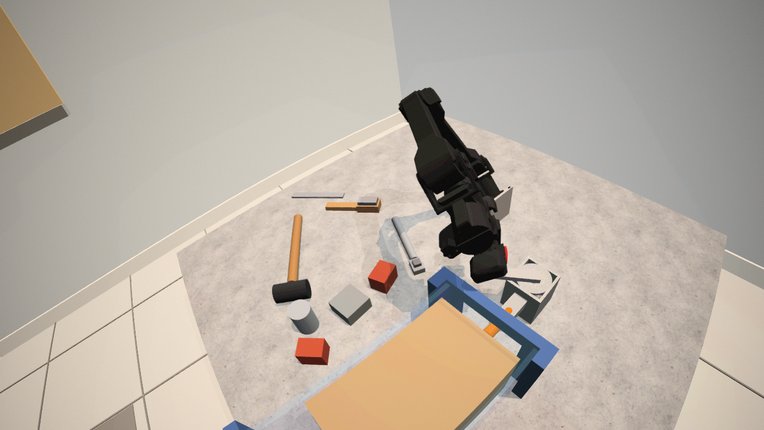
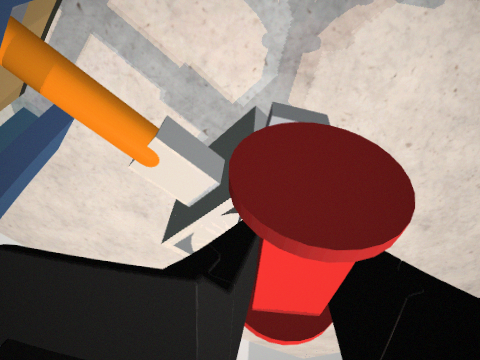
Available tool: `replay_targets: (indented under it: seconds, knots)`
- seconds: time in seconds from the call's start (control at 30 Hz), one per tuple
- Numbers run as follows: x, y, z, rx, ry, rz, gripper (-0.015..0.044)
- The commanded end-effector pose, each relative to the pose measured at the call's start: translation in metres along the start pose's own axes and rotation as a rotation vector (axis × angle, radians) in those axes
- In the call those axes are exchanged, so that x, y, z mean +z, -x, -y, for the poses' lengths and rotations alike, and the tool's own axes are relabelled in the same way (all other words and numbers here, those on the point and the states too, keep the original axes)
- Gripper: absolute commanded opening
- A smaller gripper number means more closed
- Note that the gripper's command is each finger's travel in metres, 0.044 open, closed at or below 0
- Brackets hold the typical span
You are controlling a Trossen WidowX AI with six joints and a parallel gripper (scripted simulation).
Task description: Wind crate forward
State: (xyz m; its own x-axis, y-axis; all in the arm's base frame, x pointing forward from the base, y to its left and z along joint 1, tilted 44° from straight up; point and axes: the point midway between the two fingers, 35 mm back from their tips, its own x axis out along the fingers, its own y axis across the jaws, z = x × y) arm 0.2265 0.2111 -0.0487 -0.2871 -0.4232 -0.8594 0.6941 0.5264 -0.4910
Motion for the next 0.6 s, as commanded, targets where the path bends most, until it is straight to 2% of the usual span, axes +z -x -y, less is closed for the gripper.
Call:
replay_targets:
  seconds: [0.0,0.57]
  knots:
    - [0.002,-0.001,-0.016,0.029,0.000,0.007,0.0000]
    - [-0.002,-0.002,-0.041,0.031,0.000,0.007,0.0000]
